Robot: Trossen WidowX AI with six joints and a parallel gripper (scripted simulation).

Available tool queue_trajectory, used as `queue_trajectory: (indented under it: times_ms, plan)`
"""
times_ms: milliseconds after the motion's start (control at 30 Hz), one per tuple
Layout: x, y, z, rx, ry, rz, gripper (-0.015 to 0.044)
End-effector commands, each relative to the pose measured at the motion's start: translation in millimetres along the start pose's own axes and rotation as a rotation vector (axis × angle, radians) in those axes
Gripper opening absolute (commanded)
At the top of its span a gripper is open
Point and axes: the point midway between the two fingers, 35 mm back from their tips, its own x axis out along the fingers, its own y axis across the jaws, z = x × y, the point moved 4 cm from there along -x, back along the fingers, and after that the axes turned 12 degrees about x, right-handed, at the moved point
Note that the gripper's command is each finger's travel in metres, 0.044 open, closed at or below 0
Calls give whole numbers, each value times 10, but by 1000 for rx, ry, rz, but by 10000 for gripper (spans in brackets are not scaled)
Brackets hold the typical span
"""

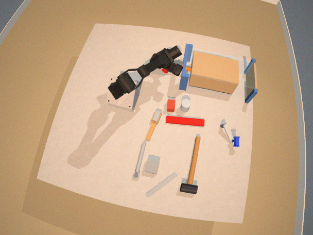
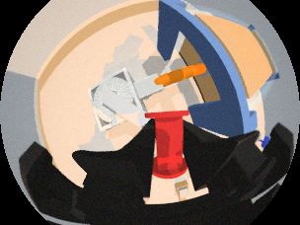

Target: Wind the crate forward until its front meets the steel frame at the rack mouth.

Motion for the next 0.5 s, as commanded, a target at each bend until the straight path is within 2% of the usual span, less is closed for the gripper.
queue_trajectory:
  times_ms: [0,467]
  plan:
    - [43,-54,131,3,-18,-14,0]
    - [122,-77,329,4,-20,-15,0]
